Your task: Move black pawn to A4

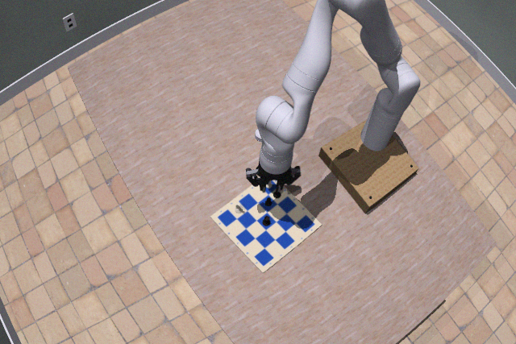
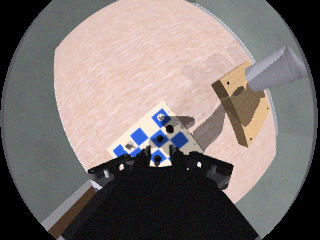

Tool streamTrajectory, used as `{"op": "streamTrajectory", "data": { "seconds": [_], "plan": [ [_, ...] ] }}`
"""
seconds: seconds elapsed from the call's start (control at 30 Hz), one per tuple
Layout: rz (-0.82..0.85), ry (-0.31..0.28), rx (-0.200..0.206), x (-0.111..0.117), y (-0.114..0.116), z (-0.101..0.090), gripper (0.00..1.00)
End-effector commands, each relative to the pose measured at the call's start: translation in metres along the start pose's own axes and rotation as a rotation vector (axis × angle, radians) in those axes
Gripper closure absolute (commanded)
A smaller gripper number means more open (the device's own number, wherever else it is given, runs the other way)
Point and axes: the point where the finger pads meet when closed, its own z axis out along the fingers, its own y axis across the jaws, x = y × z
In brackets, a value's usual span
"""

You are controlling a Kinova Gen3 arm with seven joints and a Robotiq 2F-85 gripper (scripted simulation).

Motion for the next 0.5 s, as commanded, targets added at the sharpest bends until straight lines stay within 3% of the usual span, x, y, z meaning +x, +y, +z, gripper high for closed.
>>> {"op": "streamTrajectory", "data": {
  "seconds": [0.0,0.47],
  "plan": [
    [0.000,-0.001,0.001,-0.0002,-0.0004,-0.0002,0.66],
    [0.000,-0.001,0.001,-0.0002,-0.0004,0.0077,0.66]
  ]
}}
